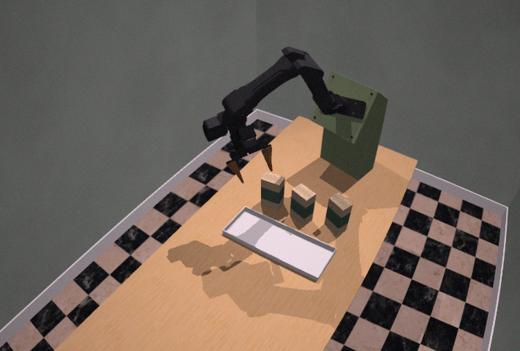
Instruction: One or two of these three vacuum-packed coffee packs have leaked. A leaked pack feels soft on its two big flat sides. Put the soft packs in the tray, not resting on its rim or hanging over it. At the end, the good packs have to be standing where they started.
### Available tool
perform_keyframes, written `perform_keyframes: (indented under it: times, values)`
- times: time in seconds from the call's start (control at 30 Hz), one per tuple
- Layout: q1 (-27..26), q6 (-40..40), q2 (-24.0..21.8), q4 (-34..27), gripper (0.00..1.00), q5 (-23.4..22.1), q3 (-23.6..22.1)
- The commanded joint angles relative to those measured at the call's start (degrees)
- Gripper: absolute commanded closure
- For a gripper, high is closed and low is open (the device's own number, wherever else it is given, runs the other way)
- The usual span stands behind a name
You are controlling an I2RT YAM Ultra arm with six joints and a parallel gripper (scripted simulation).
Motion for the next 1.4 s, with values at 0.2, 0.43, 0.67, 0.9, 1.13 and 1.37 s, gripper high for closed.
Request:
perform_keyframes:
  times: [0.2, 0.43, 0.67, 0.9, 1.13, 1.37]
  values:
    - [-0.2, -0.1, -1.0, -0.2, 0.0, -1.2, 0.6]
    - [-0.2, -0.1, -1.0, -0.2, 0.0, -1.2, 0.6]
    - [0.1, 0.8, -0.8, 0.6, 0.0, -0.1, -1.1]
    - [0.8, 8.0, -2.0, 1.6, 0.0, 3.0, -3.0]
    - [1.1, 18.3, -3.0, 3.6, 0.0, 6.3, -6.1]
    - [1.6, 29.4, -4.5, 6.5, 0.0, 9.8, -9.8]
